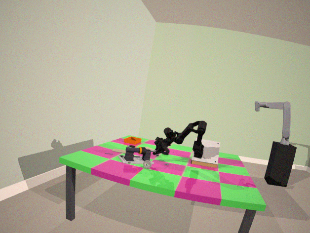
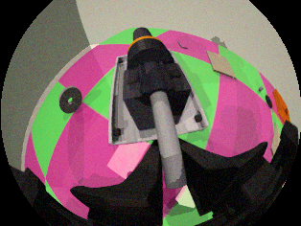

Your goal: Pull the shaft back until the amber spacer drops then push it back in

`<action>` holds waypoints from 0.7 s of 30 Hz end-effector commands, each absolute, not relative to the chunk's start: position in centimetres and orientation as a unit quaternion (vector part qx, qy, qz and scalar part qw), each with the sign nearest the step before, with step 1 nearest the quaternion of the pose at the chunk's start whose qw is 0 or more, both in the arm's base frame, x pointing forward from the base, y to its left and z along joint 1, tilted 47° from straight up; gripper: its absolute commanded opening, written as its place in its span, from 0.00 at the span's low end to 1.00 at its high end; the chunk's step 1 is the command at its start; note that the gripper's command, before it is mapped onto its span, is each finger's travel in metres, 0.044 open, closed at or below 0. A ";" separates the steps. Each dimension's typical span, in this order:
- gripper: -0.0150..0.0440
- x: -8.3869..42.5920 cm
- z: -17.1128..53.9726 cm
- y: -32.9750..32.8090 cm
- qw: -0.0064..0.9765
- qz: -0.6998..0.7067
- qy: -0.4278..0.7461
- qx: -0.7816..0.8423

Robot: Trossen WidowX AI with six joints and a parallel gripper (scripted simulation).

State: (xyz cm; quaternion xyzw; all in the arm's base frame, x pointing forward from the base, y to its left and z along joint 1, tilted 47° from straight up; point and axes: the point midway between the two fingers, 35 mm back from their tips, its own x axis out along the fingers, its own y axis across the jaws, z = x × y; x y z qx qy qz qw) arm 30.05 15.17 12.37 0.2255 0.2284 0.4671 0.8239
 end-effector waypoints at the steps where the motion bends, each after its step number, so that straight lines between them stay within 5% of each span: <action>1: 0.25 30.0 12.4 15.1 0.824 0.469 0.227 0.224; 21: 0.25 29.8 12.3 15.0 0.824 0.469 0.227 0.224</action>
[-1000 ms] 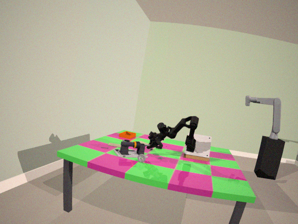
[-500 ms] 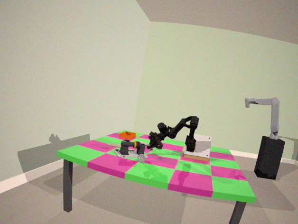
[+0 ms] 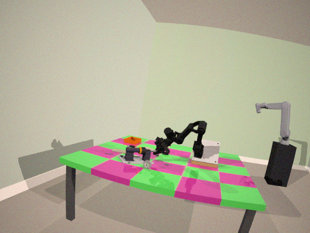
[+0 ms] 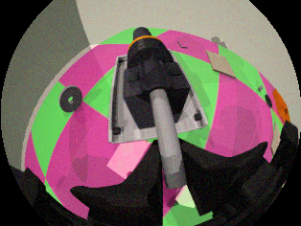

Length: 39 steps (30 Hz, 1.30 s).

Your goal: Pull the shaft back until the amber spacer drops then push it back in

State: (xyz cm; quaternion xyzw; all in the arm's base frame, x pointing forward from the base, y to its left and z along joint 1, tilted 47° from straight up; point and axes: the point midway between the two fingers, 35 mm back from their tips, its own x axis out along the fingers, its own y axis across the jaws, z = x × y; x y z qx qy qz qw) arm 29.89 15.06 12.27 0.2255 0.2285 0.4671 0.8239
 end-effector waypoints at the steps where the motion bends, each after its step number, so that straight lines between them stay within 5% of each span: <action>1: 0.25 29.8 12.3 15.0 0.824 0.469 0.227 0.224; 39: 0.25 29.5 12.1 14.8 0.824 0.469 0.227 0.224</action>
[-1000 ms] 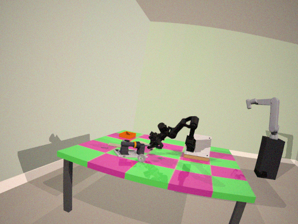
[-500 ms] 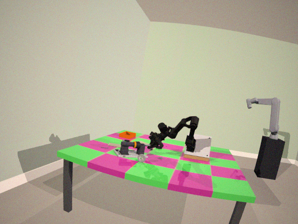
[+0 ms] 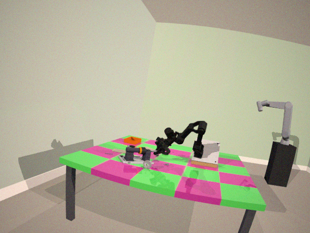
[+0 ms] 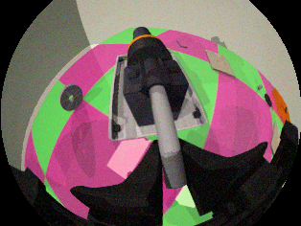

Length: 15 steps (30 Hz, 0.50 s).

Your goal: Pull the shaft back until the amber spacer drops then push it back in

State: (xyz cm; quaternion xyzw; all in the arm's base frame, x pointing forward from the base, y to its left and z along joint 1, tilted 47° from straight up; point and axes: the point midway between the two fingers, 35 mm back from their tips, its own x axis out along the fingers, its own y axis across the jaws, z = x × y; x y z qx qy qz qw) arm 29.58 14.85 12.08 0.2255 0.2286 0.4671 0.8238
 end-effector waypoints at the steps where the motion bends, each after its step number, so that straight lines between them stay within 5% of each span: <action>1: 0.25 29.5 12.1 14.8 0.824 0.469 0.227 0.224; 15: 0.25 29.4 12.0 14.7 0.824 0.469 0.227 0.224</action>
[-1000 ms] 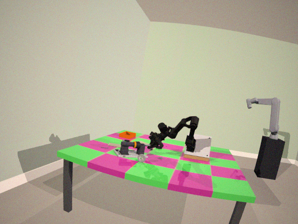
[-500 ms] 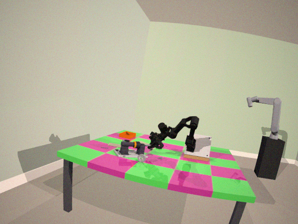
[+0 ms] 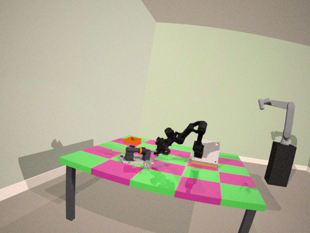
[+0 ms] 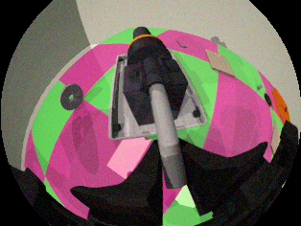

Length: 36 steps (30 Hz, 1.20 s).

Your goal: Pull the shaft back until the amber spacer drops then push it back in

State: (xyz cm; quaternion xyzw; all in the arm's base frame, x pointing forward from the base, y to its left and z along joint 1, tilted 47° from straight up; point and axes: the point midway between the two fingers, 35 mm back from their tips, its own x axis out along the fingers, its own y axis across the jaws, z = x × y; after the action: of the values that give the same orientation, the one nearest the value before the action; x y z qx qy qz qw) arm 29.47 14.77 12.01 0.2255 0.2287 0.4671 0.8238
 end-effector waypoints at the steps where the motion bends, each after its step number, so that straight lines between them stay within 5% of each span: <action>1: 0.25 29.4 12.0 14.7 0.824 0.469 0.227 0.224; 36: 0.25 29.1 11.8 14.5 0.824 0.469 0.227 0.224</action>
State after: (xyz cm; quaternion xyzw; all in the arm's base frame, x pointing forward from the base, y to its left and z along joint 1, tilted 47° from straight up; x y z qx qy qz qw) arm 29.19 14.58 11.83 0.2255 0.2288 0.4671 0.8238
